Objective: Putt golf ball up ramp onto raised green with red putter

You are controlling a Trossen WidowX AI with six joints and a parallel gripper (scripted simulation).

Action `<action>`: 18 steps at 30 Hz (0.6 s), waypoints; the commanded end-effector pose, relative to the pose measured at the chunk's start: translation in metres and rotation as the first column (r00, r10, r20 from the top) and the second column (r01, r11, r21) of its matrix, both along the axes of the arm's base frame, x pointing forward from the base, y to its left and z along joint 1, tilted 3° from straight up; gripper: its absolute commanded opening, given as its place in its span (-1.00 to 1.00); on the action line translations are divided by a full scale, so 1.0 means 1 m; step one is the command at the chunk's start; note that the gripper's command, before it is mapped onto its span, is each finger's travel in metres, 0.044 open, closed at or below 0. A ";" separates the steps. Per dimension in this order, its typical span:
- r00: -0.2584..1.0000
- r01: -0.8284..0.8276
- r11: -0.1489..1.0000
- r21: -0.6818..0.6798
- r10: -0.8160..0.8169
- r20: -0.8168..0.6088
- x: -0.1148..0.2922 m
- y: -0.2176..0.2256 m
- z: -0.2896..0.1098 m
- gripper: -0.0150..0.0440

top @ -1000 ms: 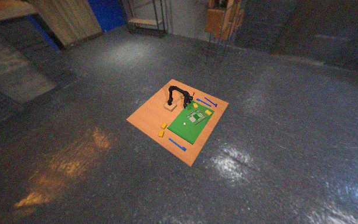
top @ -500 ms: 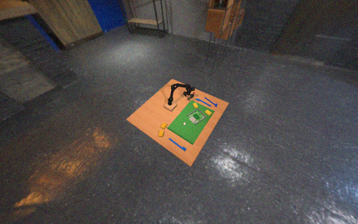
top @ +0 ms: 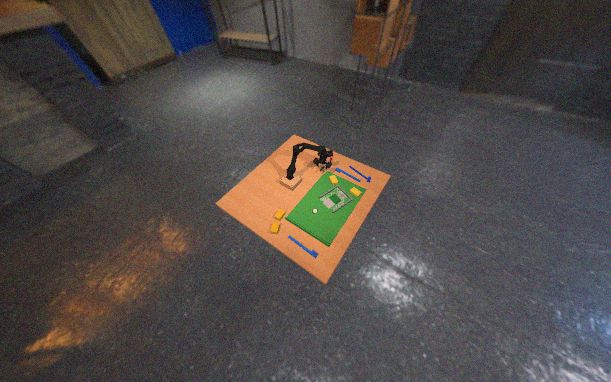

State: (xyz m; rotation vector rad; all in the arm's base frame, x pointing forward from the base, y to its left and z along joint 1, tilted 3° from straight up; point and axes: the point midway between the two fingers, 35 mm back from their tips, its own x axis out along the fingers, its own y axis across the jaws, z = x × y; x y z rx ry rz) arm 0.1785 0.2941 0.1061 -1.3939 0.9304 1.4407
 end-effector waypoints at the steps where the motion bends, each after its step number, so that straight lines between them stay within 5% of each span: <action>1: 1.000 -0.005 1.000 -0.012 0.005 -0.012 -0.002 -0.001 -0.016 1.00; 18: 1.000 -0.005 1.000 -0.012 0.005 -0.012 -0.001 0.001 -0.036 1.00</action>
